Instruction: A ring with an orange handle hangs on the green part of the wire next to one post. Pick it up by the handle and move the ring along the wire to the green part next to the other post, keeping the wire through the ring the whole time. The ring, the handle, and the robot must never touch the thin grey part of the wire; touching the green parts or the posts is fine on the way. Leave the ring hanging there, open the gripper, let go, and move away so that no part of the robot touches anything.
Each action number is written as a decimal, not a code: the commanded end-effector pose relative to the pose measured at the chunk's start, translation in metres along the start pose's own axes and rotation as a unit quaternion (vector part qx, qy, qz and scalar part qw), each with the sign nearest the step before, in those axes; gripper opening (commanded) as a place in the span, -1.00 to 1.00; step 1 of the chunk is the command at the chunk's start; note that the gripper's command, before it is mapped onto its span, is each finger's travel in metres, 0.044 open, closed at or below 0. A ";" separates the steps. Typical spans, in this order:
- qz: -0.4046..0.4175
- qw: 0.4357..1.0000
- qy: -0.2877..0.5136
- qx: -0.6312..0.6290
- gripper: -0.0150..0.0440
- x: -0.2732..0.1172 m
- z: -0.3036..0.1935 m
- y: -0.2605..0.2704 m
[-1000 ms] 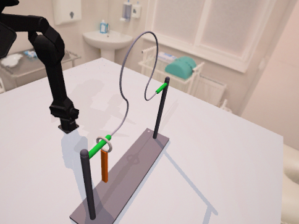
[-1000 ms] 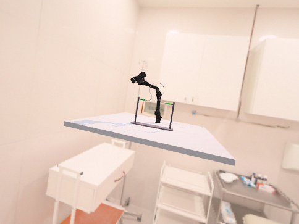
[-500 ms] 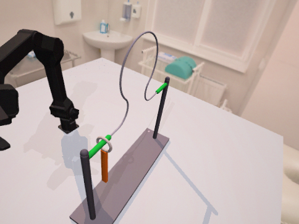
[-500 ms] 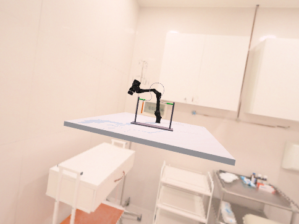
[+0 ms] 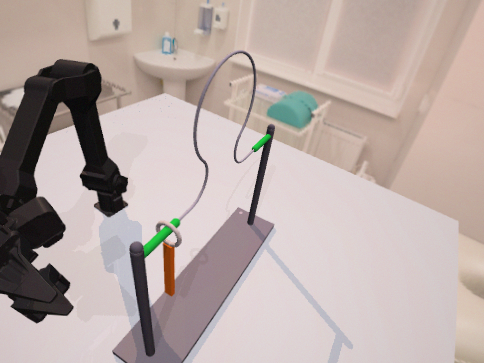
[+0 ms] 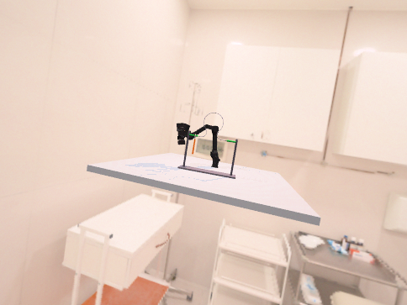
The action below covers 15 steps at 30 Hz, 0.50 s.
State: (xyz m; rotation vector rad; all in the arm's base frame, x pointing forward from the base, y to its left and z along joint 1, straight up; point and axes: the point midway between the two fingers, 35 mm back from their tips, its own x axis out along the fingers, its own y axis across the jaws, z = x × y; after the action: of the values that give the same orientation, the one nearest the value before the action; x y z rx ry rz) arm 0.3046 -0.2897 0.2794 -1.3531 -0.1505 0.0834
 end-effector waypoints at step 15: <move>0.011 0.943 0.033 0.332 0.05 -0.035 0.041 0.140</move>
State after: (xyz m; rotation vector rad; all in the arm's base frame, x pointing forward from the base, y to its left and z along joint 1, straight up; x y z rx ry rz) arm 0.2749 -0.2376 0.1669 -0.7882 -0.0619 0.0983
